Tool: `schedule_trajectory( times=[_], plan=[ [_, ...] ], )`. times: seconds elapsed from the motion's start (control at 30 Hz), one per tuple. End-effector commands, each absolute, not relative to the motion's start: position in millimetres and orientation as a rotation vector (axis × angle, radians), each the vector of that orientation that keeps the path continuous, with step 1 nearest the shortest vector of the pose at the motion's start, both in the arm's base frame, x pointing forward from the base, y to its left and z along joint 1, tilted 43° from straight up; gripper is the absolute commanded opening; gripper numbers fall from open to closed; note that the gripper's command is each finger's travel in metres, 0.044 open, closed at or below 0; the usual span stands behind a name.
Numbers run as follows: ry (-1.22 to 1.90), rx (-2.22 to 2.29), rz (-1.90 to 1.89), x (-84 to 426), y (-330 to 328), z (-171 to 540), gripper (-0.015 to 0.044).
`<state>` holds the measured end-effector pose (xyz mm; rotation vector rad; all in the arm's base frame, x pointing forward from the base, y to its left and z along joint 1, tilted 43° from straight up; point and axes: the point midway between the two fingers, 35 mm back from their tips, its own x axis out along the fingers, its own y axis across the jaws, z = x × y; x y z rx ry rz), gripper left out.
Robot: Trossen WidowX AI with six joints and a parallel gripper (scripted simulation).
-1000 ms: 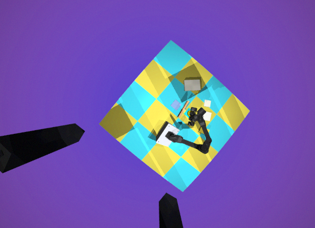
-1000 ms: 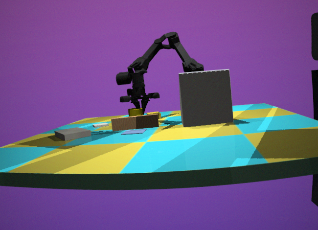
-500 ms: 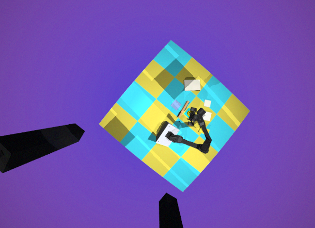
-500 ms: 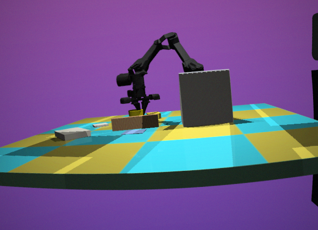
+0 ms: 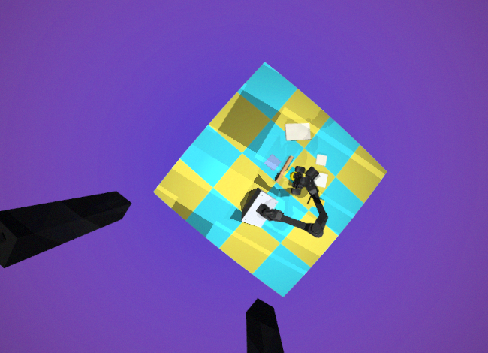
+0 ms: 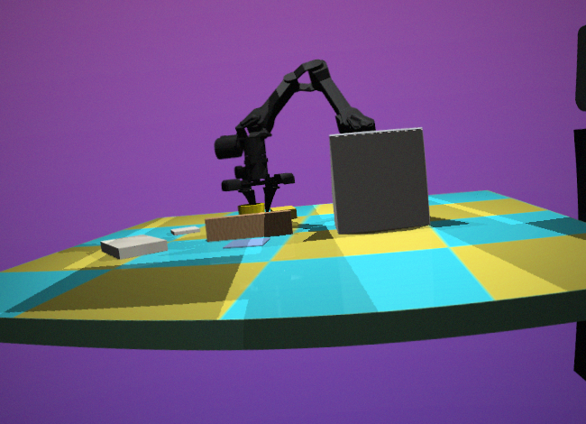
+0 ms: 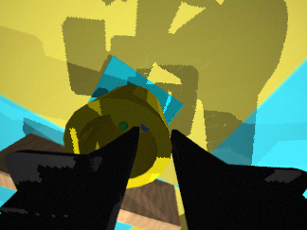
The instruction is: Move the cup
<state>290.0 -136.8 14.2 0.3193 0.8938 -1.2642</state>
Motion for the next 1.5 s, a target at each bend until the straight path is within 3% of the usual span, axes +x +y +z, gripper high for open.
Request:
schedule_trajectory(
  times=[0.0, 1.2, 1.47],
  plan=[
    [0.893, 0.321, -1.265, 290.3, -135.7, 15.4, 0.0147],
    [0.9, 0.319, -1.258, 285.3, -99.3, 47.8, 0.0147],
    [0.909, 0.316, -1.257, 285.3, -102.3, 44.3, 0.0357]
  ],
)
